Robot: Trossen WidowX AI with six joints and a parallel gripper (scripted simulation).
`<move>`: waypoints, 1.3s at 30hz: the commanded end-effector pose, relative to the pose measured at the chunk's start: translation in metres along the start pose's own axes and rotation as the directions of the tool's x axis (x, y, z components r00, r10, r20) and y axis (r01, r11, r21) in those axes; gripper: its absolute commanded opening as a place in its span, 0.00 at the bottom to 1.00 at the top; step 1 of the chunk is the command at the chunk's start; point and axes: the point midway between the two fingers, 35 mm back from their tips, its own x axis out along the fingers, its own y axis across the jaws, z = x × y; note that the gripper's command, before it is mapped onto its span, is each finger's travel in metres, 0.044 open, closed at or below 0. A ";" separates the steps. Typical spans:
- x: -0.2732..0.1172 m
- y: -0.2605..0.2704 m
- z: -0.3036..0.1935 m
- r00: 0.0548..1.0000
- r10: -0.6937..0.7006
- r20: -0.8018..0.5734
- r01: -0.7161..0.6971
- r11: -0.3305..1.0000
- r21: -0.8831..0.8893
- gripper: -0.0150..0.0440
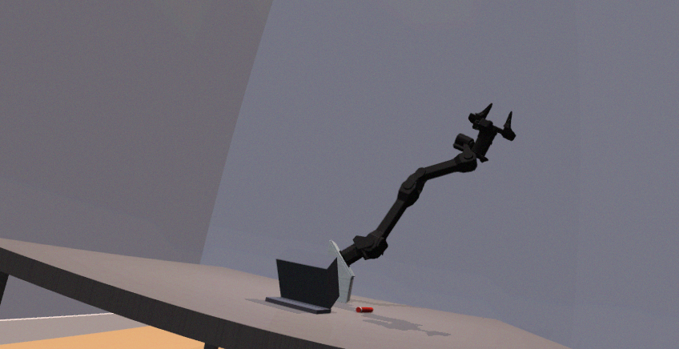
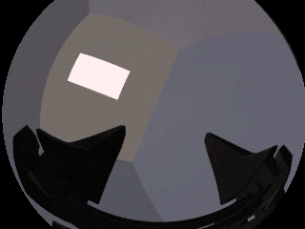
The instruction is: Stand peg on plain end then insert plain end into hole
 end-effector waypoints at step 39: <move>-0.043 -0.159 0.042 0.954 -0.300 -0.001 0.248 0.790 -0.561 1.00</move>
